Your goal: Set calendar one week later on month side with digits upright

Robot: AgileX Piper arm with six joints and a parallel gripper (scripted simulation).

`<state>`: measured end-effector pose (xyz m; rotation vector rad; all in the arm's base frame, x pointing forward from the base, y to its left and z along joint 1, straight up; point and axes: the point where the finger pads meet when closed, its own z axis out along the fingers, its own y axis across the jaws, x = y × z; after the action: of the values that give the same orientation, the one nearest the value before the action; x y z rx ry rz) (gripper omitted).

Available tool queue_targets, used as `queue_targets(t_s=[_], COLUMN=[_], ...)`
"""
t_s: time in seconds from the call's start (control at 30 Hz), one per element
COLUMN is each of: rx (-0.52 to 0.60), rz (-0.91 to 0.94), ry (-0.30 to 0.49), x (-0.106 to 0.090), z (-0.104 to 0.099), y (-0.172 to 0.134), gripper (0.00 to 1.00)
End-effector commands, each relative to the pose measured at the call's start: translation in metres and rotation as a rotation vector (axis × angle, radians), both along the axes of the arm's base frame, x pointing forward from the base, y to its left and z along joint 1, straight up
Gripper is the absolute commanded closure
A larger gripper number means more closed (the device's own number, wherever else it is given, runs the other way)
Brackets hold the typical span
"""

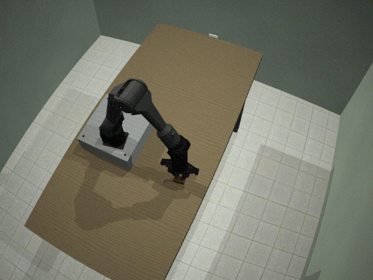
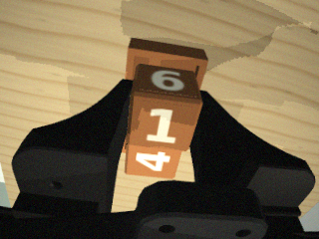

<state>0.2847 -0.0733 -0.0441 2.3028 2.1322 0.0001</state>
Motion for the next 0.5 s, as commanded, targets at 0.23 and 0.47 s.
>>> queue_targets(t_s=[0.23, 0.47], rx=[0.0, 0.0], rz=[0.0, 0.0], ry=[0.001, 0.002], x=[-0.0002, -0.0004], z=[-0.0004, -0.0019], y=[0.0002, 0.0003], gripper=[0.64, 0.64])
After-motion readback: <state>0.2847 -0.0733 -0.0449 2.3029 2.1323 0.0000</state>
